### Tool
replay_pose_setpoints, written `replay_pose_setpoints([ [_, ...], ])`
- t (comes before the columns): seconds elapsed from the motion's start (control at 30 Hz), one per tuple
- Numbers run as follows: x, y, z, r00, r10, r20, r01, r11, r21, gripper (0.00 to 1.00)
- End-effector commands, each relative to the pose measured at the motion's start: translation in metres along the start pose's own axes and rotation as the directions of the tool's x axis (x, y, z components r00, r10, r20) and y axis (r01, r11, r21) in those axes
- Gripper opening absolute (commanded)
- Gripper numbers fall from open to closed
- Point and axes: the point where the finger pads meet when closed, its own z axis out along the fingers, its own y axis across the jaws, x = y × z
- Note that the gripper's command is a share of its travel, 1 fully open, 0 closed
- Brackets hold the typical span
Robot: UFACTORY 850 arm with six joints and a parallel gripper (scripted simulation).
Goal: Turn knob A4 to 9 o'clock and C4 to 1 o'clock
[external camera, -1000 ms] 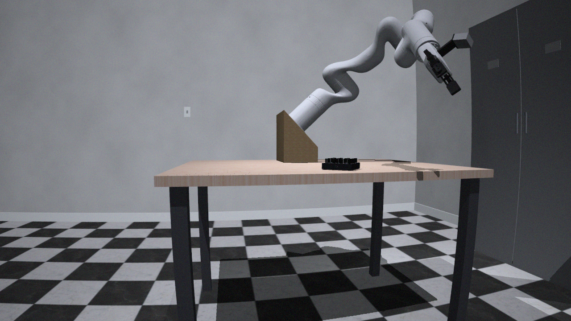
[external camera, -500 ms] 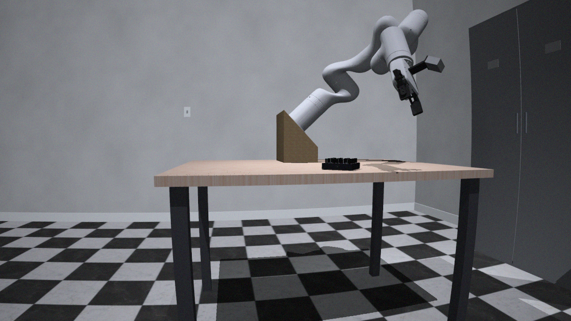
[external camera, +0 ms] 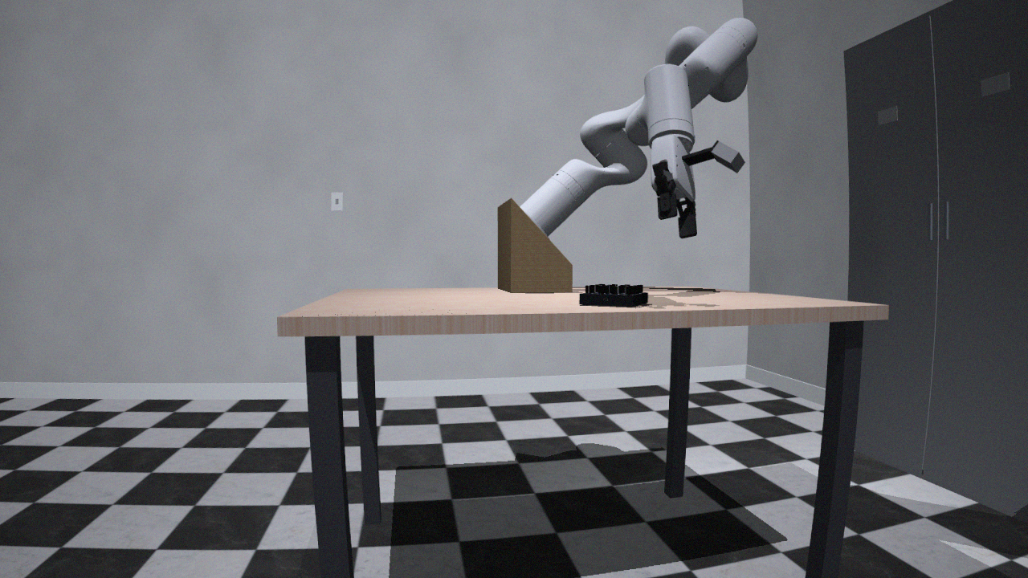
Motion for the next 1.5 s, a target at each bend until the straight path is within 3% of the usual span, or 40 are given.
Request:
replay_pose_setpoints([
  [0.0,-0.043,-0.008,0.007,0.998,-0.033,0.046,0.030,0.998,0.059,1.00],
  [0.17,-0.083,-0.020,0.012,0.995,-0.062,0.084,0.051,0.991,0.124,1.00],
  [0.23,-0.083,-0.020,0.012,0.995,-0.062,0.084,0.051,0.991,0.124,1.00],
  [0.27,-0.106,-0.028,0.014,0.992,-0.078,0.102,0.061,0.985,0.164,1.00],
  [0.63,-0.180,-0.061,0.014,0.981,-0.131,0.146,0.081,0.949,0.305,1.00],
  [1.47,-0.184,-0.063,0.014,0.980,-0.134,0.148,0.082,0.946,0.312,1.00],
])
